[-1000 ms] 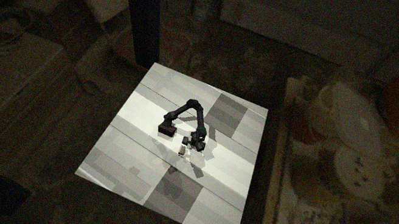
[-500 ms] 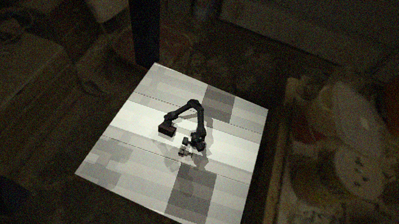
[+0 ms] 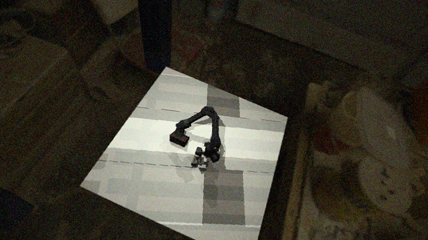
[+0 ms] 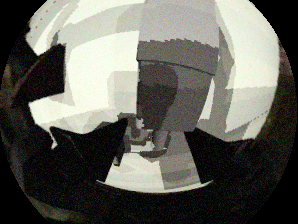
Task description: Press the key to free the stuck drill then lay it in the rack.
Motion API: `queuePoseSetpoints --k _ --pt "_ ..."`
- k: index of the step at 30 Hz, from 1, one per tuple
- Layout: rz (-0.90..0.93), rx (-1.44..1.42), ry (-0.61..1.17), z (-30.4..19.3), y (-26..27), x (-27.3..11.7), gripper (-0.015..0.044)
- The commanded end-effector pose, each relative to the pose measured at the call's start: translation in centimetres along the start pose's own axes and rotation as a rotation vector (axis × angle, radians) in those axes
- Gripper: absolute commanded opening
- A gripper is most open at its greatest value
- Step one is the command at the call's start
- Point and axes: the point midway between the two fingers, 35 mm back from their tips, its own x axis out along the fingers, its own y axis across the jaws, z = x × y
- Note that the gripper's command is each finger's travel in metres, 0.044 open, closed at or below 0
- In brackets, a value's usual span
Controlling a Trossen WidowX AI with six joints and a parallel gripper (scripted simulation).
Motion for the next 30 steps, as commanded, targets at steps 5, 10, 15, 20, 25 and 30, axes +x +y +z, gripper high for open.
queuePoseSetpoints --k 5,10,15,20,25,30 --pt "0.001 -0.001 0.000 0.0 0.0 0.0 0.0204" --pt "0.001 -0.001 0.000 0.0 0.0 0.0 0.0072" --pt "0.001 -0.001 0.000 0.0 0.0 0.0 0.0000" --pt "0.000 0.000 0.000 0.0 0.0 0.0 0.0000" --pt "-0.003 0.004 -0.003 -0.6 0.0 0.0 0.0000" --pt "-0.003 0.004 -0.003 -1.0 0.0 0.0 0.0000"
